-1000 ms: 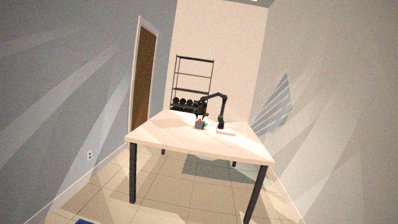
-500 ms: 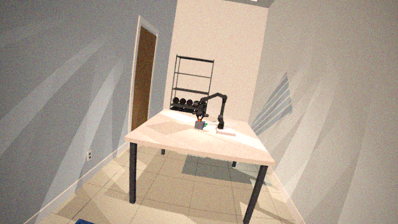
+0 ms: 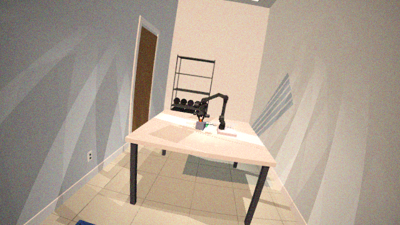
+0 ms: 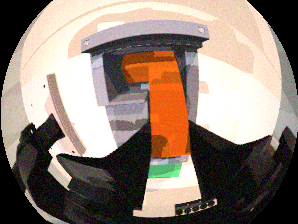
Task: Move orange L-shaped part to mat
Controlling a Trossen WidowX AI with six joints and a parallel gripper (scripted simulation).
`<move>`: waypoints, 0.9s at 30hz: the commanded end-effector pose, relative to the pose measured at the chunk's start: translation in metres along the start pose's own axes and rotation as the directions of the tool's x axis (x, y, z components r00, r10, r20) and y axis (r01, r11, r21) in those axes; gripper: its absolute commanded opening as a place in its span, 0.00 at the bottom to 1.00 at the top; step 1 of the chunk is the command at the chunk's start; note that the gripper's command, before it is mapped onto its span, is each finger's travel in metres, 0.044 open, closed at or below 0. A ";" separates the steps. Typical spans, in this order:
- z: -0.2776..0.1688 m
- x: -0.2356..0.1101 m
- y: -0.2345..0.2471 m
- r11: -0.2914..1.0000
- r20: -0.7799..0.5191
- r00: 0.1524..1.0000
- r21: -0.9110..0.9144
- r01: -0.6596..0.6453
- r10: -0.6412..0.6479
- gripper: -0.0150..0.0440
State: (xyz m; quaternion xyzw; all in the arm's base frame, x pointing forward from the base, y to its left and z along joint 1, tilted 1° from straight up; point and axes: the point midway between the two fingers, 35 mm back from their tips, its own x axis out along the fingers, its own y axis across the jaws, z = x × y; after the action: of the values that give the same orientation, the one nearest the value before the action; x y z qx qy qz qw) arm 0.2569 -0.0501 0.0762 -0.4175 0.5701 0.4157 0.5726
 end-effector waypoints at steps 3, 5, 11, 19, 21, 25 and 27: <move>0.000 -0.003 0.000 1.000 0.000 1.000 0.000 0.000 0.000 0.25; 0.000 -0.006 0.000 1.000 -0.001 1.000 -0.001 0.001 -0.001 0.25; 0.000 -0.015 0.000 1.000 -0.002 1.000 -0.002 0.001 -0.001 0.25; -0.001 -0.027 0.000 1.000 -0.003 1.000 -0.003 0.001 -0.001 0.25; -0.001 -0.030 0.000 1.000 -0.003 1.000 -0.003 0.001 -0.001 0.25; -0.001 -0.037 0.000 1.000 -0.004 1.000 -0.003 0.001 -0.001 0.25; -0.001 -0.040 0.000 1.000 -0.004 1.000 -0.003 0.001 -0.001 0.25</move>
State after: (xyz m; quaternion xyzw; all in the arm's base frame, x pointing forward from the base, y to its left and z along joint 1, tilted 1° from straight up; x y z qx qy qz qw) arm 0.2546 -0.0514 0.1083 -0.4176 0.5753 0.4156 0.5673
